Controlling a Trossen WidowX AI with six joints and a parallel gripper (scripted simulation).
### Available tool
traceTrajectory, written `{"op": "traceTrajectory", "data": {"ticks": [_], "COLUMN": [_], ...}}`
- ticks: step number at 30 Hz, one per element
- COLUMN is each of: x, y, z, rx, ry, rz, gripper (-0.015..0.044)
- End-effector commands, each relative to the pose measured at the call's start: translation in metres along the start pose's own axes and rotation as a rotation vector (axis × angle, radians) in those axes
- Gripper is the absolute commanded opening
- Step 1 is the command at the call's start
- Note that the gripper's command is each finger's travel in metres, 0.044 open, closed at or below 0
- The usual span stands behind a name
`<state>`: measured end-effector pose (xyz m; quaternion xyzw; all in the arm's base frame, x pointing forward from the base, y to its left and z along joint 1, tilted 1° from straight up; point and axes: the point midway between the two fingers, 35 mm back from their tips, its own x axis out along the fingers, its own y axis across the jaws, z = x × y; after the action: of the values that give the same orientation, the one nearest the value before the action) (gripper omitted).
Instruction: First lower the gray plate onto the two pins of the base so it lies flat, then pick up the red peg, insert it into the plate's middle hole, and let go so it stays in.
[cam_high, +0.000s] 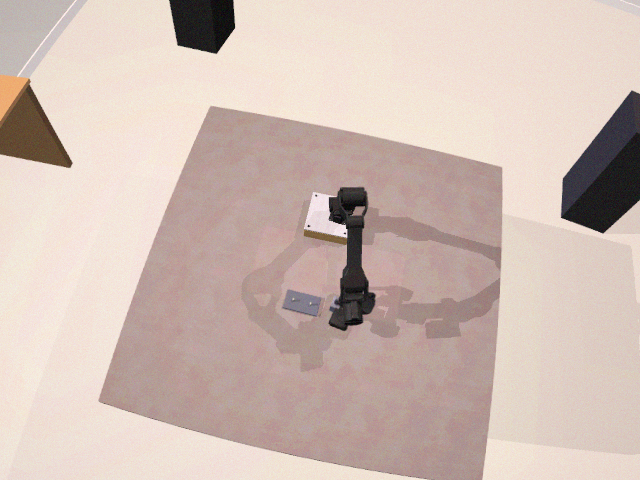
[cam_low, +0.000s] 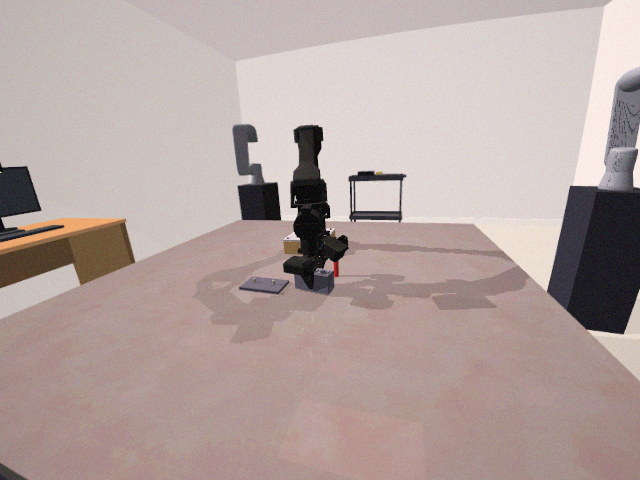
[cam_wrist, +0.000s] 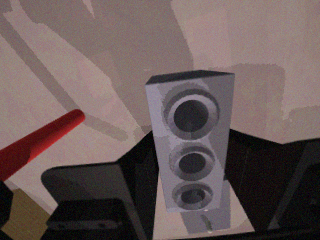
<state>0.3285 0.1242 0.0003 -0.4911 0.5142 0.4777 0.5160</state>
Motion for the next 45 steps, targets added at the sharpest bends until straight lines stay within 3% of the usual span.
{"op": "traceTrajectory", "data": {"ticks": [1,36,45], "x": [-0.015,-0.126,-0.121], "y": [-0.006,-0.006,-0.011], "z": [0.002,-0.001,-0.013], "rx": [-0.006,-0.006,-0.018], "ry": [-0.004,-0.004,-0.003], "rz": [-0.017,-0.017,-0.018], "gripper": [0.0,0.0,0.0]}}
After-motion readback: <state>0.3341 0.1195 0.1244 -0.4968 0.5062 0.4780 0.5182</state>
